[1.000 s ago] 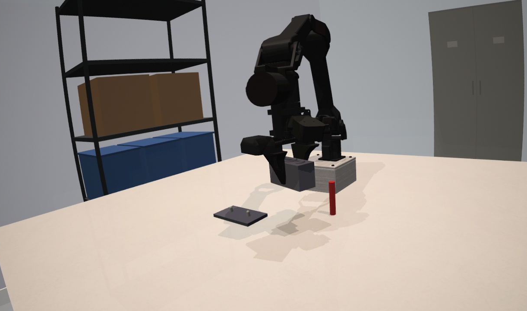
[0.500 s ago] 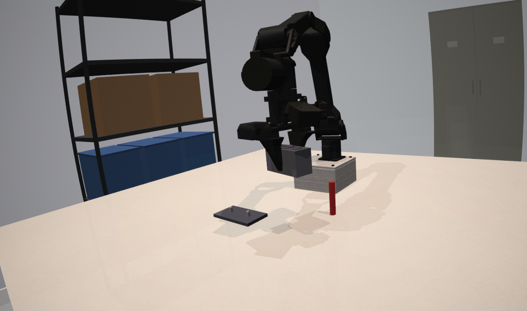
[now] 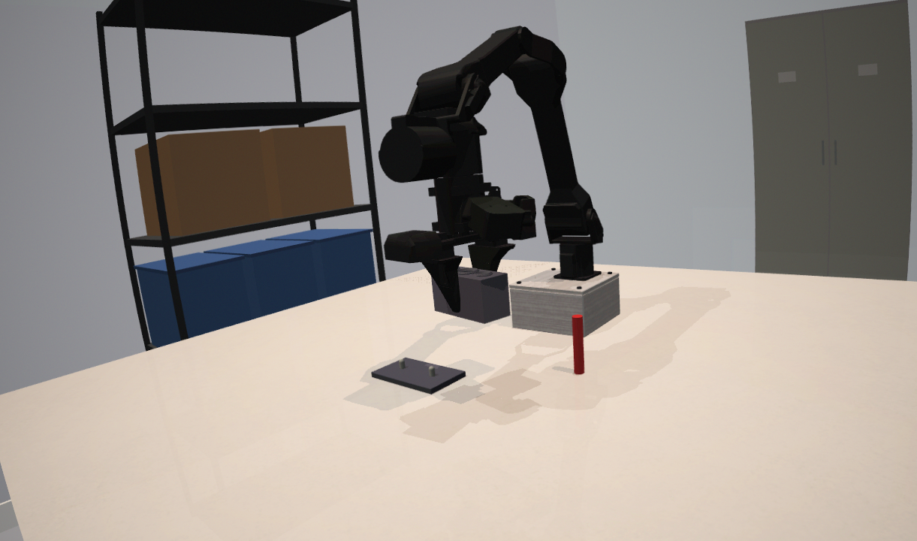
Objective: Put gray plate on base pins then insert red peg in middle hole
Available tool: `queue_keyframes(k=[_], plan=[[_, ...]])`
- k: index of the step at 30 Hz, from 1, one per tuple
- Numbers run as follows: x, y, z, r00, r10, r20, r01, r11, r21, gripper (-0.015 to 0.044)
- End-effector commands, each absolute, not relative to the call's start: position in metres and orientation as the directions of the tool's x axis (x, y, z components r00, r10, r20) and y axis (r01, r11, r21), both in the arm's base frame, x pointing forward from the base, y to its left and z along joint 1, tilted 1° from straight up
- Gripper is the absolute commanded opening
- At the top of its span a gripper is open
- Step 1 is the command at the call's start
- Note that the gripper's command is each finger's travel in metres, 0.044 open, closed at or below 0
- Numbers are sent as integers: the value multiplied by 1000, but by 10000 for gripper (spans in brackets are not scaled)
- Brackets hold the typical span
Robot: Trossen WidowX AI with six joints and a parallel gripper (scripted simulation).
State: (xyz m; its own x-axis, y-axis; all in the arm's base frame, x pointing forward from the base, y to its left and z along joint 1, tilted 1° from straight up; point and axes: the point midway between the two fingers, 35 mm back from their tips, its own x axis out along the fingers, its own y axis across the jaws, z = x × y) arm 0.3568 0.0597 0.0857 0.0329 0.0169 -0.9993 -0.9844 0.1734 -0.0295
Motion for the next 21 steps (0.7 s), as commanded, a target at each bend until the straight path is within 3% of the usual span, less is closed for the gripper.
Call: queue_keyframes(k=[1, 21], plan=[[359, 45, 78, 32, 12, -999, -988, 150, -30, 0], [359, -14, 50, 32, 6, -999, -998, 53, -32, 0]])
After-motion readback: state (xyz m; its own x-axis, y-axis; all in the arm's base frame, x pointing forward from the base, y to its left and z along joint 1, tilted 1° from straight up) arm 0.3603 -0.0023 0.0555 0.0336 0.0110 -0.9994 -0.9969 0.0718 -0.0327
